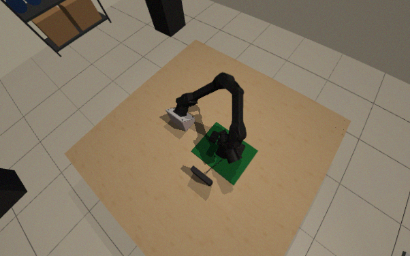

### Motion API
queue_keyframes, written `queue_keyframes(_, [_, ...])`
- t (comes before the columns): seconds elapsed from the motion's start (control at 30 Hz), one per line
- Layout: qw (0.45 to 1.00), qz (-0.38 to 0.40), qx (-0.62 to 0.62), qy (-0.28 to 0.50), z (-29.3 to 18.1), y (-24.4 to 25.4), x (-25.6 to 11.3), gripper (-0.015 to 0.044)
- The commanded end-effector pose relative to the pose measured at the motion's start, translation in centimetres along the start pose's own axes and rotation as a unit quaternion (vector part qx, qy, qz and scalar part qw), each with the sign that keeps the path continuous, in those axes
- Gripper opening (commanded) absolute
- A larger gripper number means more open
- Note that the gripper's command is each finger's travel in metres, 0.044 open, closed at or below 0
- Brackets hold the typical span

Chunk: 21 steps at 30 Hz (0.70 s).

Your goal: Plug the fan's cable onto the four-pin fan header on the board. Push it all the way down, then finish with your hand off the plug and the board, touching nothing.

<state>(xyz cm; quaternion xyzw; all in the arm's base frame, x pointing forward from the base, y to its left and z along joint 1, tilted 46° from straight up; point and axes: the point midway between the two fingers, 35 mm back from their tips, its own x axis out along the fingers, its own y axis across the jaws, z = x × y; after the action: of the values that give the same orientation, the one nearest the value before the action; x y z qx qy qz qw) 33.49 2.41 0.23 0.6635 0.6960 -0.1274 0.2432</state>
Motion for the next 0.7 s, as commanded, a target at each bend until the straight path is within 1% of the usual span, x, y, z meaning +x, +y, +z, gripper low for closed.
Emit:
queue_keyframes(0.0, [1.0, 0.0, -0.001, -0.002, -0.1, 0.1, -0.7, 0.0])
queue_keyframes(0.67, [1.0, 0.001, 0.001, -0.004, -1.4, 0.2, -6.7, 0.0])
